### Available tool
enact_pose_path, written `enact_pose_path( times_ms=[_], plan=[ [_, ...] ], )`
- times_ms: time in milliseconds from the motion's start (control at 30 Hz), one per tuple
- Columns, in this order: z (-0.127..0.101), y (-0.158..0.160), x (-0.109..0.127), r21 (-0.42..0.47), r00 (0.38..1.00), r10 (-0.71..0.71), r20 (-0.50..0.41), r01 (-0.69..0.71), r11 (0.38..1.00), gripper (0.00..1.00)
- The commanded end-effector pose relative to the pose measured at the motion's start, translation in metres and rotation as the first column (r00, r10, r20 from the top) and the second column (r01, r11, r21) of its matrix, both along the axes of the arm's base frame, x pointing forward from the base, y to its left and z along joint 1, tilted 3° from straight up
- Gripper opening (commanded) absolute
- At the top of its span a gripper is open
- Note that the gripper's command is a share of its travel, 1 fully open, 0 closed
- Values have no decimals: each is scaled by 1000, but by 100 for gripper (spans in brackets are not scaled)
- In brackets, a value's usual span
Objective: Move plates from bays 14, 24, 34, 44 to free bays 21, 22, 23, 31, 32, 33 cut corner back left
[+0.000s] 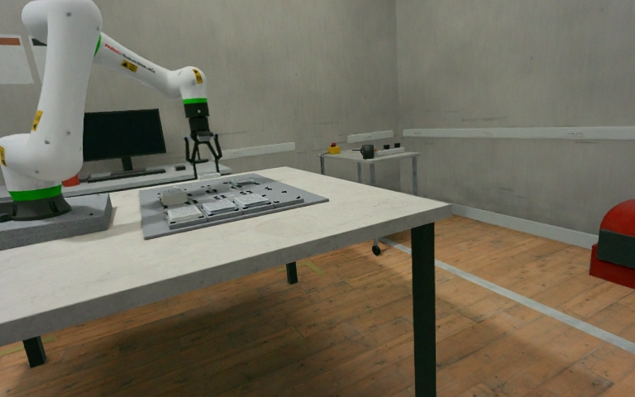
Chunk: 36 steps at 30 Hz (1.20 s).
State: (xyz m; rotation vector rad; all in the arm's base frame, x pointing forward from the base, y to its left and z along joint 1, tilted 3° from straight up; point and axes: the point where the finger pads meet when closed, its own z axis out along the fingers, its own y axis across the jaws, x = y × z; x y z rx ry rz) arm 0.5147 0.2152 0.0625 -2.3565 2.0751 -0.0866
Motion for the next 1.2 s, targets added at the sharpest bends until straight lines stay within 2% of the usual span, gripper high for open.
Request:
enact_pose_path(
  times_ms=[0, 1167],
  plan=[
    [0, 6, -3, 0, 1000, 0, 2, 0, 1000, 10],
    [-4, 75, -44, 1, 1000, 0, 2, 0, 1000, 10]
  ],
)
